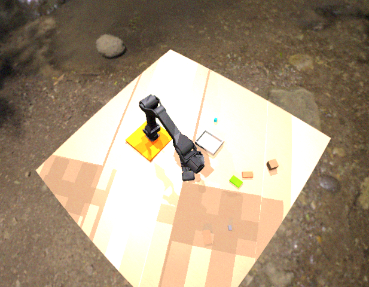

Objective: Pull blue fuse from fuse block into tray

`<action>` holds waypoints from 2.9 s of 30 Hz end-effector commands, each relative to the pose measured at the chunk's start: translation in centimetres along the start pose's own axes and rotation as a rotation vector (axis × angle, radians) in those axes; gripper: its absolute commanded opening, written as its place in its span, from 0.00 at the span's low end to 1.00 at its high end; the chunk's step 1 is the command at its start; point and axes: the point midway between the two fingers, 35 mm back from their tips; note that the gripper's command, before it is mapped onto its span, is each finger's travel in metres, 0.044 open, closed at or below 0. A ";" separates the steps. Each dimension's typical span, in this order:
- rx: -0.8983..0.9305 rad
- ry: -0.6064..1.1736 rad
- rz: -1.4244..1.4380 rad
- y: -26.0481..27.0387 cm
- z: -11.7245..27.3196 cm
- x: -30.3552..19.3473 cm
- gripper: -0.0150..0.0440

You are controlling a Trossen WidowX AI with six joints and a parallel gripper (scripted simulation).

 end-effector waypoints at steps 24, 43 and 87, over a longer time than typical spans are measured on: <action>0.000 0.002 0.000 0.0 1.4 0.0 0.25; 0.000 0.004 0.000 0.0 2.3 0.0 0.25; 0.002 0.004 0.000 1.1 5.4 3.6 0.25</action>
Point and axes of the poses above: the point midway between the two fingers, 35 mm back from their tips, its own z axis back along the fingers, its own y axis across the jaws, x = y × z, and after that the axes turned 15 degrees about z, right-handed
